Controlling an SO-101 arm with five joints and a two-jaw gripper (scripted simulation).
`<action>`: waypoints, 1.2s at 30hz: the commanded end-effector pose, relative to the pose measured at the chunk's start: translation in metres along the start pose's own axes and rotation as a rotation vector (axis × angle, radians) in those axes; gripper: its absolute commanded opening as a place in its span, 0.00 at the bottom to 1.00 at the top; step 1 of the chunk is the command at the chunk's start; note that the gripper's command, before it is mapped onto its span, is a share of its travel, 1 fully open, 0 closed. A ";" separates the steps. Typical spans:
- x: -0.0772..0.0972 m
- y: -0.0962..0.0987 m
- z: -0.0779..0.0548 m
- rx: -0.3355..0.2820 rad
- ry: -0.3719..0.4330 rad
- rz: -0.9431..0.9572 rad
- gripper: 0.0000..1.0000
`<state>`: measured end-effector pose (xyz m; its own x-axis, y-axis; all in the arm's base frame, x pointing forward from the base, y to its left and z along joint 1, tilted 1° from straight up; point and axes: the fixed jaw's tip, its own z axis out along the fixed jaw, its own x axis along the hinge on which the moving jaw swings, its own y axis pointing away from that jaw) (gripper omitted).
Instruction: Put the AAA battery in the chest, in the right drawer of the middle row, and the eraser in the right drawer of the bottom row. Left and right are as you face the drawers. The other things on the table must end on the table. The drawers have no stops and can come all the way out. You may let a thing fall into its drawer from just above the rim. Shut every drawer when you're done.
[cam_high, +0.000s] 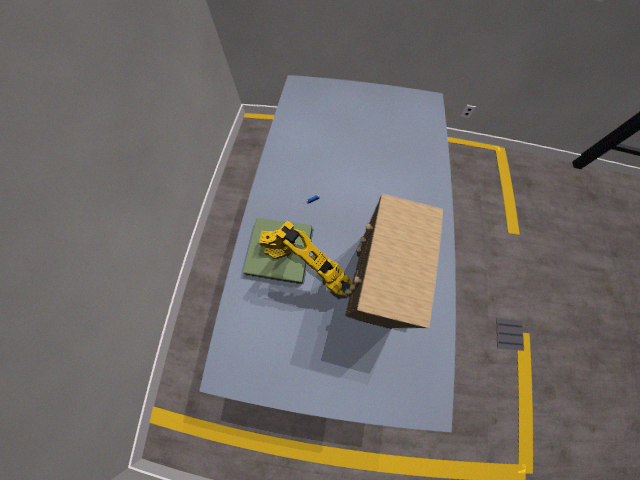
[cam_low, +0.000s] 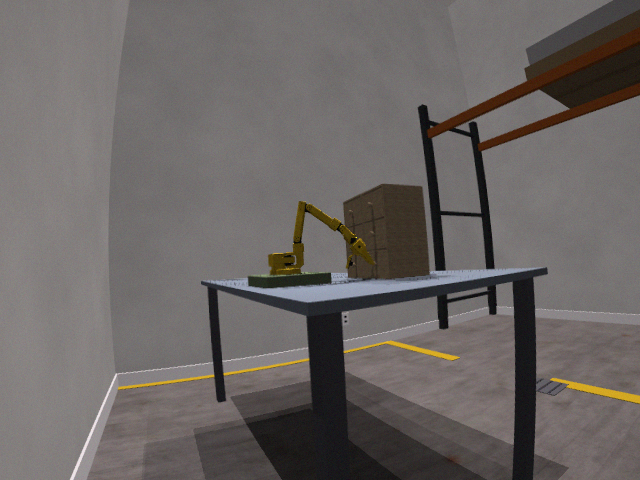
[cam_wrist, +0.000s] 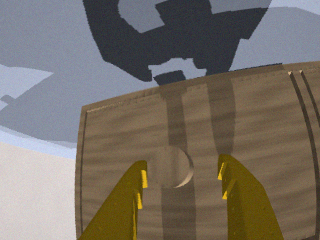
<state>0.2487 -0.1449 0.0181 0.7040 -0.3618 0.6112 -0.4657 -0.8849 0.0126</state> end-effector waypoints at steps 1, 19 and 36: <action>0.001 0.000 -0.010 0.001 0.004 0.009 0.21; 0.000 0.000 -0.043 0.002 0.007 0.037 0.21; 0.000 -0.001 -0.072 0.005 0.015 0.038 0.21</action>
<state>0.2206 -0.1294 0.0650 0.6793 -0.3836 0.6257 -0.4869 -0.8734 -0.0069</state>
